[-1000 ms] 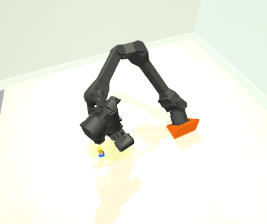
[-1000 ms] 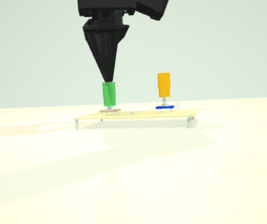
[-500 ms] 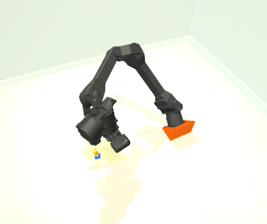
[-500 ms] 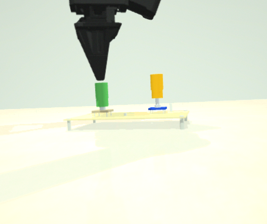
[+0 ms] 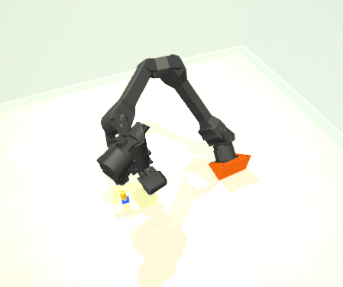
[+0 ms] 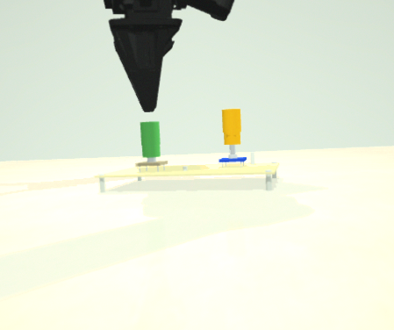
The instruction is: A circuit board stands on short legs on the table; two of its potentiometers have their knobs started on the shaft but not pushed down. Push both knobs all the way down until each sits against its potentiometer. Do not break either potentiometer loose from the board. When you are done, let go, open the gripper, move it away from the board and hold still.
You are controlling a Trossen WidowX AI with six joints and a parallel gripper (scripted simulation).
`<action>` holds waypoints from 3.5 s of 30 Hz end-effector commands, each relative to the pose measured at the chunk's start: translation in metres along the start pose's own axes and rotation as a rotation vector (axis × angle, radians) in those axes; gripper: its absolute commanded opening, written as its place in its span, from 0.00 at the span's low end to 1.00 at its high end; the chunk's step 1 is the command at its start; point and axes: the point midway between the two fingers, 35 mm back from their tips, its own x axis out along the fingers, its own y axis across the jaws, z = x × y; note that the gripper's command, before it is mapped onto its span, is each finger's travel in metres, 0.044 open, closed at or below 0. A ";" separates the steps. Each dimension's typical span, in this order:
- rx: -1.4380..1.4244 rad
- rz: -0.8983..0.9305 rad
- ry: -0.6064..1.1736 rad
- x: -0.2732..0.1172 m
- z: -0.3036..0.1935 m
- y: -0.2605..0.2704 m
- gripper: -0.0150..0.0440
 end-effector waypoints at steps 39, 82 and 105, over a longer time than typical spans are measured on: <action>0.004 0.002 0.002 -0.003 0.079 -0.001 0.25; 0.004 0.002 0.002 0.001 0.079 -0.001 0.25; 0.004 0.002 0.002 0.005 0.079 -0.001 0.25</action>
